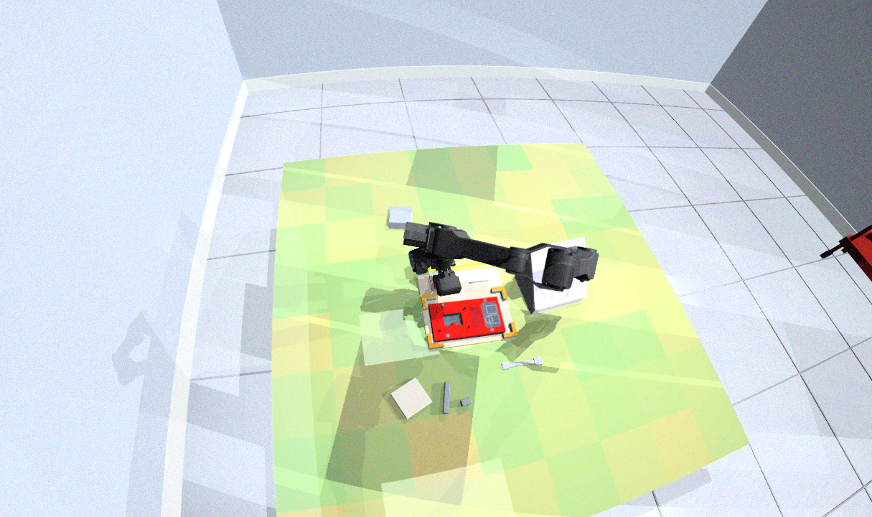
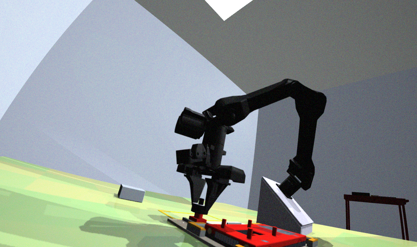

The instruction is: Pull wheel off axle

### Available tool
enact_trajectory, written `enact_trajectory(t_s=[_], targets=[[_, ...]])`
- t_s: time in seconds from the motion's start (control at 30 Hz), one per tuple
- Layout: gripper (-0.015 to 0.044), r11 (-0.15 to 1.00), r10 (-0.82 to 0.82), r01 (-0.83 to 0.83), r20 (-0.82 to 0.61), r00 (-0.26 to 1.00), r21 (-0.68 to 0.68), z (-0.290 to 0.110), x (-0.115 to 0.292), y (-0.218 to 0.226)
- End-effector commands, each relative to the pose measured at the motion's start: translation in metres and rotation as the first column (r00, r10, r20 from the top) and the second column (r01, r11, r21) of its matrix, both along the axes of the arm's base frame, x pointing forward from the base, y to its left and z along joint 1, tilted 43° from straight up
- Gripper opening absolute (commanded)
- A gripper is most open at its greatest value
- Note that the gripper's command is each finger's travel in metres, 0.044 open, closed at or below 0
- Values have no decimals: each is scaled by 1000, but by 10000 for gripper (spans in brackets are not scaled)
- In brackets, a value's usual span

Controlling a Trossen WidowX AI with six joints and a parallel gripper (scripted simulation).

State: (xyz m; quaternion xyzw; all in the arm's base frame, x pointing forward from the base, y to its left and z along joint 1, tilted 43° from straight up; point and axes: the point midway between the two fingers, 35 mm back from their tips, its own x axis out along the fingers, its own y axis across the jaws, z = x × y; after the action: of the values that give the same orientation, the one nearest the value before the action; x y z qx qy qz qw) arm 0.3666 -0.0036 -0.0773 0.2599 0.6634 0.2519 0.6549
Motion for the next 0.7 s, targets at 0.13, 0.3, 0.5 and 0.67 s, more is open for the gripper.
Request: enact_trajectory(t_s=[0.13,0.3,0.5,0.67], targets=[[0,1000,2,-2,1,1000,0,2,0,-1],[0,1000,1,-1,0,1000,0,3,0,-2],[0,1000,1,-1,0,1000,0,4,0,-3],[0,1000,0,0,0,1000,0,5,1,-4]])
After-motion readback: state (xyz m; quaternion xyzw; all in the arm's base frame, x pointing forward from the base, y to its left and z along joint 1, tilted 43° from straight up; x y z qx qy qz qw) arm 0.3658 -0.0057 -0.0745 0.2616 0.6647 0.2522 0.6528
